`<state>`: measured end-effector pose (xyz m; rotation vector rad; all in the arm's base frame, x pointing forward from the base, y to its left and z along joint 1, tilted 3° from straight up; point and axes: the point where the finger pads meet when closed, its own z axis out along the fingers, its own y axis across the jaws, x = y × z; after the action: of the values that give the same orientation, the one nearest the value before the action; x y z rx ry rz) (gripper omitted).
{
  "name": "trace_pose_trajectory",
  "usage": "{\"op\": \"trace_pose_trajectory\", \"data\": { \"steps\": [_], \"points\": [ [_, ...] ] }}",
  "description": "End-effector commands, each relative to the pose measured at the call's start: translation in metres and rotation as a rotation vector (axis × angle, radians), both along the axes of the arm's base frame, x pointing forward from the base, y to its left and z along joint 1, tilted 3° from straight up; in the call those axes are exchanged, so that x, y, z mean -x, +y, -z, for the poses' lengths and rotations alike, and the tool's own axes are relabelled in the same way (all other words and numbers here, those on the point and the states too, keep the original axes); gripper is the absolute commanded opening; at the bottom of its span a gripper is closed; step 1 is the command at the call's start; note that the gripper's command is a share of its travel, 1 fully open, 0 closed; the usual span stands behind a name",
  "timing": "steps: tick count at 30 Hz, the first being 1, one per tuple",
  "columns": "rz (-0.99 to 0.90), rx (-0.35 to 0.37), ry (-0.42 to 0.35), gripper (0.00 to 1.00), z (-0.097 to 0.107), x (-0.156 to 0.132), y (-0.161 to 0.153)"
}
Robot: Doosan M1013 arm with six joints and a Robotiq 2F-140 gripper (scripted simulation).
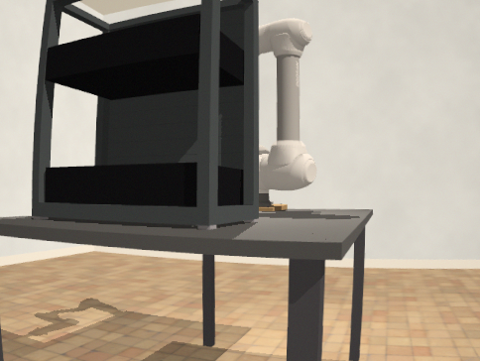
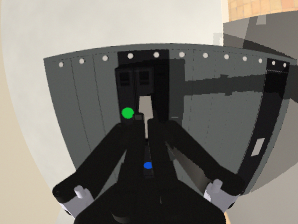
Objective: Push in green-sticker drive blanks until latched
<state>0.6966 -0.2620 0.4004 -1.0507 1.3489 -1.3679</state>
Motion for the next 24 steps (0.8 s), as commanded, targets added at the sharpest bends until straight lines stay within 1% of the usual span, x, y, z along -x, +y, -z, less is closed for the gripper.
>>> {"op": "trace_pose_trajectory", "data": {
  "steps": [1,19,24],
  "points": [
    [0.000,0.000,0.000,0.00,-0.0001,0.0000,0.0000],
    [0.000,0.000,0.000,0.00,-0.0001,0.0000,0.0000],
    [0.000,0.000,0.000,0.00,-0.0003,-0.0057,-0.0013]
  ]
}}
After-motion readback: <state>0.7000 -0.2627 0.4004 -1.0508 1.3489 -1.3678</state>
